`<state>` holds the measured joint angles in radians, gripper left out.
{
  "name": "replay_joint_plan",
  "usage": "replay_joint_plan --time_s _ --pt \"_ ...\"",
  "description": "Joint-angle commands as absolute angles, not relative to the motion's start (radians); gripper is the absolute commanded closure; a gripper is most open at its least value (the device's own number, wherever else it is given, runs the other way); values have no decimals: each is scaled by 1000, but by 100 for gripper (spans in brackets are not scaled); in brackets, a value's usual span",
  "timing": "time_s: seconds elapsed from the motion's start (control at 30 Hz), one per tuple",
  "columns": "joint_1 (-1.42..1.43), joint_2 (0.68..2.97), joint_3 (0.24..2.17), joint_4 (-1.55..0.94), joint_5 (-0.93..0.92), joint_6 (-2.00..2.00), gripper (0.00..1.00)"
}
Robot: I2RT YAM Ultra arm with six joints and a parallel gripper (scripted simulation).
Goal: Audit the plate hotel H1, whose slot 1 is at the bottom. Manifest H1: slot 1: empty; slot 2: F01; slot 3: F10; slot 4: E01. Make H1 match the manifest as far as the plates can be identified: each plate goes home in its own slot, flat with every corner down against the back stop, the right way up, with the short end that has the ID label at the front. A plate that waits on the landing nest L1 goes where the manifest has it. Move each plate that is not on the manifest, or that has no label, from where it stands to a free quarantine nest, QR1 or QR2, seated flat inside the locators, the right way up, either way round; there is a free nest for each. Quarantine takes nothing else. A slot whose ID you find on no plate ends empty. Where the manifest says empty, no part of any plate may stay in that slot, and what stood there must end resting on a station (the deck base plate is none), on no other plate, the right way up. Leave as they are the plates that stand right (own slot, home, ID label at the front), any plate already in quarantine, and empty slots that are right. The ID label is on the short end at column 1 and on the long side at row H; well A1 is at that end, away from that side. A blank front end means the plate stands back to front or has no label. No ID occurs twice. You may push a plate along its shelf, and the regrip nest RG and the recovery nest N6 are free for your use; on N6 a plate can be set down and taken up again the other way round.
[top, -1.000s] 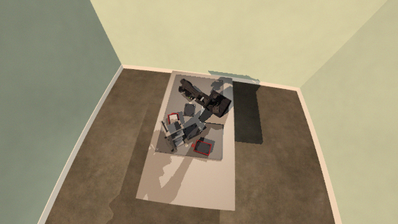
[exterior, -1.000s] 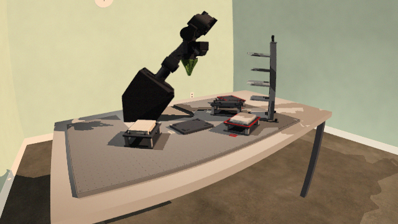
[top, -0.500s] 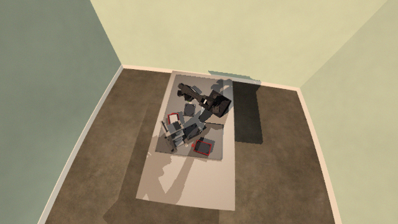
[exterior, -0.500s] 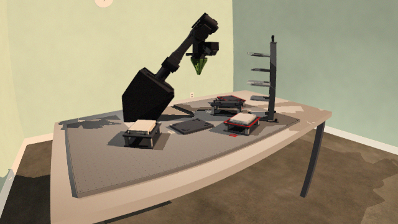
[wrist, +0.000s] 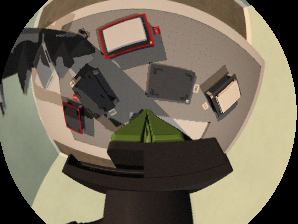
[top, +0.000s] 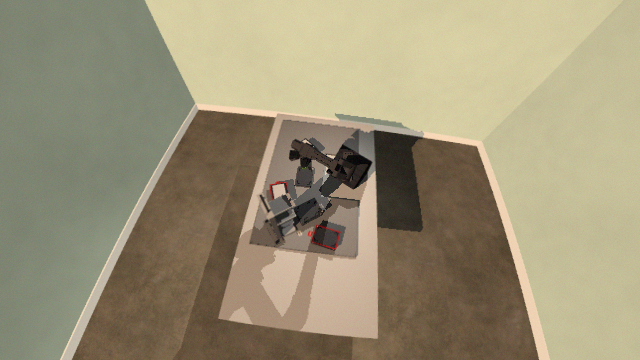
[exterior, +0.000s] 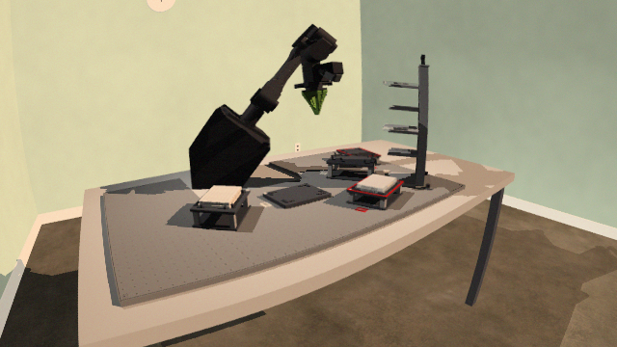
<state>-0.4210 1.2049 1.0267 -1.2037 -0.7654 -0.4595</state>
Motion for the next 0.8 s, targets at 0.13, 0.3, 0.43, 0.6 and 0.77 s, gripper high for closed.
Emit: replay_joint_plan --time_s 0.13,0.3,0.43,0.6,0.77 --pt "-393 1095 957 -1092 -835 -399 100" --pt "-355 1002 898 -1010 -863 -340 100" --pt "-317 926 850 -933 -877 -279 100" --pt "-330 884 813 -879 -896 -261 100" --pt "-358 839 748 -798 -949 -285 100"
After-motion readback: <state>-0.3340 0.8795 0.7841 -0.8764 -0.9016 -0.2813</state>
